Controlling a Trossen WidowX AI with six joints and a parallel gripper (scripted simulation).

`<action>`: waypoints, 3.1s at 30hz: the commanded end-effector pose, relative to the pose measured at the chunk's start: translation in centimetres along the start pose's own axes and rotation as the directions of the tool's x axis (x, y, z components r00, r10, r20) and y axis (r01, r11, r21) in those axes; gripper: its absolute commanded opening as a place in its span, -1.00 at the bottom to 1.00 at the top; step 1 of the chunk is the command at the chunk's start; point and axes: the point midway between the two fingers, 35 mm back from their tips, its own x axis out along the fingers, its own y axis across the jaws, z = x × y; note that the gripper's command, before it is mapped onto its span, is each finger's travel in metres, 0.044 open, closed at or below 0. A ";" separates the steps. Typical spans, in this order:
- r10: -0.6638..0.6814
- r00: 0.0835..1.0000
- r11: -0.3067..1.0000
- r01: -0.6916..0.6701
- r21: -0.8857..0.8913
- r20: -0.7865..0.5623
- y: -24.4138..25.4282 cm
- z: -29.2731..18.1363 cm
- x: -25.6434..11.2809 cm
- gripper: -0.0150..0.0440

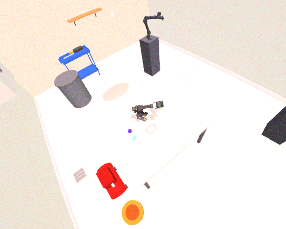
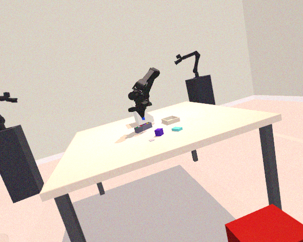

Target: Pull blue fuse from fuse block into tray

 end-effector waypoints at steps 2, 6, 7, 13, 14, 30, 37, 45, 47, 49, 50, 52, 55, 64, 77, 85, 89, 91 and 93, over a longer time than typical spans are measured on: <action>-0.014 1.000 1.000 0.014 -0.006 -0.004 2.4 2.2 -0.2 -0.49; -0.020 1.000 1.000 0.020 -0.005 -0.005 5.0 4.0 -0.3 -0.49; -0.021 1.000 1.000 0.021 -0.005 -0.005 5.6 4.4 -0.3 -0.49; -0.020 1.000 1.000 0.020 -0.006 -0.002 9.9 6.5 -0.2 -0.49; -0.019 1.000 1.000 0.019 -0.006 -0.002 10.7 6.8 -0.2 -0.49; 0.011 1.000 1.000 -0.011 -0.009 0.007 19.1 8.6 -0.1 -0.49; 0.011 1.000 1.000 -0.011 -0.009 0.006 19.1 8.6 1.0 -0.49; 0.011 1.000 1.000 -0.011 -0.009 0.007 19.1 8.7 2.2 -0.49; 0.011 1.000 1.000 -0.011 -0.009 0.007 19.1 8.7 2.6 -0.49; 0.012 1.000 1.000 -0.012 -0.009 0.007 19.1 8.6 2.9 -0.49; 0.012 1.000 1.000 -0.012 -0.009 0.007 19.1 8.6 3.0 -0.49; 0.012 1.000 1.000 -0.012 -0.009 0.007 19.2 8.6 3.4 -0.49; 0.013 1.000 1.000 -0.013 -0.009 0.008 19.2 8.6 3.7 -0.49; 0.017 1.000 1.000 -0.017 -0.014 0.006 19.3 8.6 3.5 0.22; 0.011 1.000 1.000 -0.011 -0.009 0.007 19.1 8.6 -0.2 0.63; 0.008 1.000 1.000 -0.008 -0.006 0.005 19.0 8.6 -0.1 0.63; 0.008 1.000 1.000 -0.008 -0.006 0.005 19.0 8.6 -0.1 0.63; 0.008 1.000 1.000 -0.008 -0.006 0.005 19.0 8.6 -0.1 0.63; 0.008 1.000 1.000 -0.008 -0.006 0.005 19.0 8.6 -0.1 0.63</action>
